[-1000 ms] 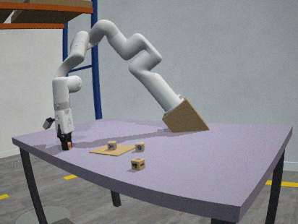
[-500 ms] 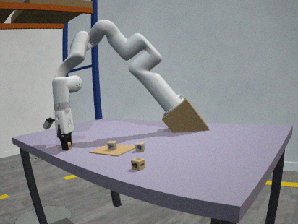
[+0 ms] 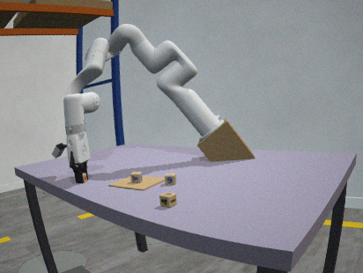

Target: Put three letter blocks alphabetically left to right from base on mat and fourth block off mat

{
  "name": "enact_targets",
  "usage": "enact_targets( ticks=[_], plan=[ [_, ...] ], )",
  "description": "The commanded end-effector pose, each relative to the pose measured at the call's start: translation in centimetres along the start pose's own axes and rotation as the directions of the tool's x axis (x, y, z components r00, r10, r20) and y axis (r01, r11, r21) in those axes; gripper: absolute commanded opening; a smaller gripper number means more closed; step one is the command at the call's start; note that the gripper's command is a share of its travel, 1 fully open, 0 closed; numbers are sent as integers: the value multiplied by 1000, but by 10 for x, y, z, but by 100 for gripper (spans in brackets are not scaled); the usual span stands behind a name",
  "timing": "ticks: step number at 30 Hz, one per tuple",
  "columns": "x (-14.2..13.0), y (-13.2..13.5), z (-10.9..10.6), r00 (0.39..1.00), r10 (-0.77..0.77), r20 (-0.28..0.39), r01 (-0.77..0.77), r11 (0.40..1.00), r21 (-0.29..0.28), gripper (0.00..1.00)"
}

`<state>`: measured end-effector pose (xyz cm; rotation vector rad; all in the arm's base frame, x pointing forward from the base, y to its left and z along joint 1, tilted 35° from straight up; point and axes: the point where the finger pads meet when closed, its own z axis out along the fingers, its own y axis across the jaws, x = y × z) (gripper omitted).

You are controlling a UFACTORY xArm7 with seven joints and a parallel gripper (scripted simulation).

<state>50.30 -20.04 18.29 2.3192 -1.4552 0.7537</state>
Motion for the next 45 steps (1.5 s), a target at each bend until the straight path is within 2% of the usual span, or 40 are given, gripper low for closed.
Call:
enact_targets(
  ticks=[1,8,18,22,37,40,42,45],
  plan=[
    [0,-1,-1,1000,0,-1,0,1000,3,27],
    [0,-1,-11,1000,0,-1,0,1000,3,27],
    [0,-1,-79,1000,0,-1,0,1000,3,27],
    [0,-1,-97,1000,0,-1,0,1000,3,27],
    [-3,-2,-101,1000,7,-1,-7,1000,4,27],
    [-22,-10,-102,999,45,1,-45,999,5,27],
    [-22,-10,-102,999,45,1,-45,999,5,27],
    [-59,-21,-103,993,122,5,-122,993,7,27]
  ],
)
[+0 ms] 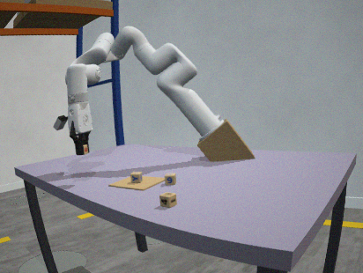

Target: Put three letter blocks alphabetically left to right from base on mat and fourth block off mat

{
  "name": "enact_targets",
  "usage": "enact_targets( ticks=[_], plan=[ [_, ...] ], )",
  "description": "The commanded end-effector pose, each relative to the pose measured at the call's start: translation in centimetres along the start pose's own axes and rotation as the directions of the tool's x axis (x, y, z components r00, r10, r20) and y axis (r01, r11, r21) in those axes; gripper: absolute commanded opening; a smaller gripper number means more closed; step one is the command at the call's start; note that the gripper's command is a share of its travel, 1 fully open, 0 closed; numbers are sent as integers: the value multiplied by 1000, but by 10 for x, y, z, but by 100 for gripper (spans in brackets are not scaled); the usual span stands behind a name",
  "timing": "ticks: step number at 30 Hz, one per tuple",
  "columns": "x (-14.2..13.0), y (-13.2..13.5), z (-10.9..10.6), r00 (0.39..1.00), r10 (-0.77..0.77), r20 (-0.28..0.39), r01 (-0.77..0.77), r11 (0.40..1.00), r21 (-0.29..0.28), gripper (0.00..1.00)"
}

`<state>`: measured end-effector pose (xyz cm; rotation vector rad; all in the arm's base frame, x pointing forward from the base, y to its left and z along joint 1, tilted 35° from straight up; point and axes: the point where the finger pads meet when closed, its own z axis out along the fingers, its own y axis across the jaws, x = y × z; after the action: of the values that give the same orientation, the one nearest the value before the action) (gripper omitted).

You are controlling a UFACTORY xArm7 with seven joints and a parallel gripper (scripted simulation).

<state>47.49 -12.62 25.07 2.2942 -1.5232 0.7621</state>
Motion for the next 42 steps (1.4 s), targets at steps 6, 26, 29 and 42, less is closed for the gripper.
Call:
enact_targets(
  ticks=[6,26,29,42],
  plan=[
    [-109,-18,-4,975,221,3,-221,975,6,27],
    [-228,0,-3,887,463,-5,-463,887,4,27],
    [-228,0,-3,887,463,-5,-463,887,4,27],
    [-228,0,4,886,463,-5,-463,886,5,27]
  ],
)
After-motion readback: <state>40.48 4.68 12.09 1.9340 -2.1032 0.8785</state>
